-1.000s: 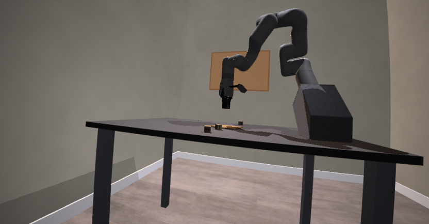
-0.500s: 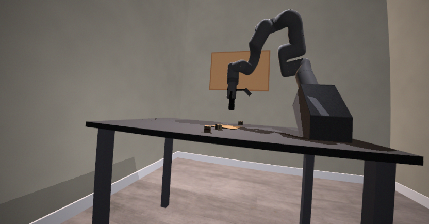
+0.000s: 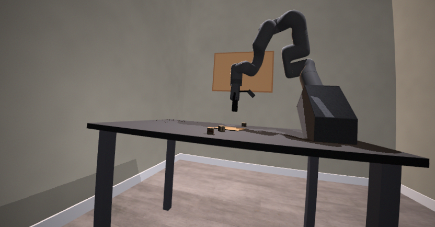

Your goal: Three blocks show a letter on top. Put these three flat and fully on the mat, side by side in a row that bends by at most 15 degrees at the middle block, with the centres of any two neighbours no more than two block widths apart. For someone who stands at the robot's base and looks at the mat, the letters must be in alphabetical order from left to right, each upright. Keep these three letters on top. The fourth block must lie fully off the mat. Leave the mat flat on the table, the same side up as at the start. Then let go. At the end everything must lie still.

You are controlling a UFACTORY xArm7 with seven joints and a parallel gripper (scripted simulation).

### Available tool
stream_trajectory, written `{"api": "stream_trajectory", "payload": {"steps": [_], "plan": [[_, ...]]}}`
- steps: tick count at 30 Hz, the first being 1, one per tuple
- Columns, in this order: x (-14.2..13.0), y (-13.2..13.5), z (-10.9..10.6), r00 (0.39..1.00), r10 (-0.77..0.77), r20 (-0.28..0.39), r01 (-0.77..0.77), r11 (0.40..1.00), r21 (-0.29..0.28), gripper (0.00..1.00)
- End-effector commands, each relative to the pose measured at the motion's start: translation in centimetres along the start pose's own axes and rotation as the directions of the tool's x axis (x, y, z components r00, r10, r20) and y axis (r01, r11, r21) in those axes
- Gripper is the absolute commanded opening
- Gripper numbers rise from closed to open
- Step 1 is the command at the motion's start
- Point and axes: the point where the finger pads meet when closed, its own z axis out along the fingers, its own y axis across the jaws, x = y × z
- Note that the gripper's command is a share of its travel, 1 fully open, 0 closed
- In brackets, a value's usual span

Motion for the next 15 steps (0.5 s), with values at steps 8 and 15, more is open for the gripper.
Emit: {"api": "stream_trajectory", "payload": {"steps": [8,15], "plan": [[-0.2,0.0,2.7,1.0,0.0,0.004,0.0,1.0,-0.001,0.21],[-0.2,0.0,5.6,1.0,0.0,0.004,0.0,1.0,-0.001,0.21]]}}
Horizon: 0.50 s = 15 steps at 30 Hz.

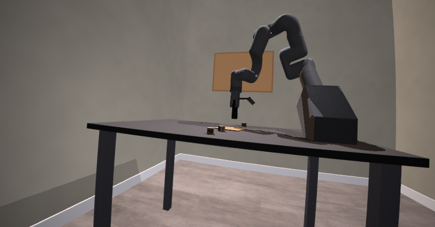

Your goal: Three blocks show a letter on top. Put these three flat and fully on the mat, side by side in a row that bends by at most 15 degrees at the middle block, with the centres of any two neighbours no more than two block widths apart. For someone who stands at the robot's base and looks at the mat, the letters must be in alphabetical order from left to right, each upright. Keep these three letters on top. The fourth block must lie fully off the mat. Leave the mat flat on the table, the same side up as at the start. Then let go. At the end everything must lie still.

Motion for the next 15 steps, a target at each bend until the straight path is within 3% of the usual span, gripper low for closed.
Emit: {"api": "stream_trajectory", "payload": {"steps": [1,8,15], "plan": [[-0.3,0.0,1.0,1.0,-0.001,0.006,0.001,1.0,-0.001,0.21],[-0.3,0.0,3.8,1.0,-0.001,0.006,0.001,1.0,-0.001,0.21],[-0.3,0.0,4.7,1.0,-0.001,0.006,0.001,1.0,-0.001,0.21]]}}
